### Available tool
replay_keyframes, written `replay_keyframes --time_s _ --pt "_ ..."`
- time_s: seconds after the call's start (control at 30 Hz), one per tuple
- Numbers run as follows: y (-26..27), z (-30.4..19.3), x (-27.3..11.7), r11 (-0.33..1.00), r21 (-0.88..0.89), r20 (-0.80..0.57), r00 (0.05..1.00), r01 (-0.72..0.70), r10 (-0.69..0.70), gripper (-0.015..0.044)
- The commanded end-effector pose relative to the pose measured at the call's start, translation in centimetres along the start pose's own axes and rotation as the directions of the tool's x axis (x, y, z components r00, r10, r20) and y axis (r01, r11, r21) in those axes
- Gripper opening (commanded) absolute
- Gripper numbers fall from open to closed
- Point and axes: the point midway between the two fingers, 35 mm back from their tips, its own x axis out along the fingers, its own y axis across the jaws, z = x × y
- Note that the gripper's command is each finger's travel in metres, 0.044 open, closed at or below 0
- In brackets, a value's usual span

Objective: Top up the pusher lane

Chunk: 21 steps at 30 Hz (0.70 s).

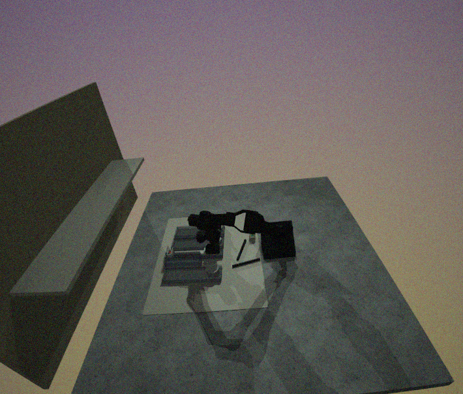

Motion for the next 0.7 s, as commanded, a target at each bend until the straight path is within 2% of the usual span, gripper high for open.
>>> replay_keyframes --time_s 0.0,0.67 --pt "0.13 0.31 0.05 1.000 -0.005 0.013 1.000 -0.008 0.008 0.0000" --pt "0.11 0.21 0.67 1.000 -0.005 0.013 1.000 -0.009 0.009 0.0000"
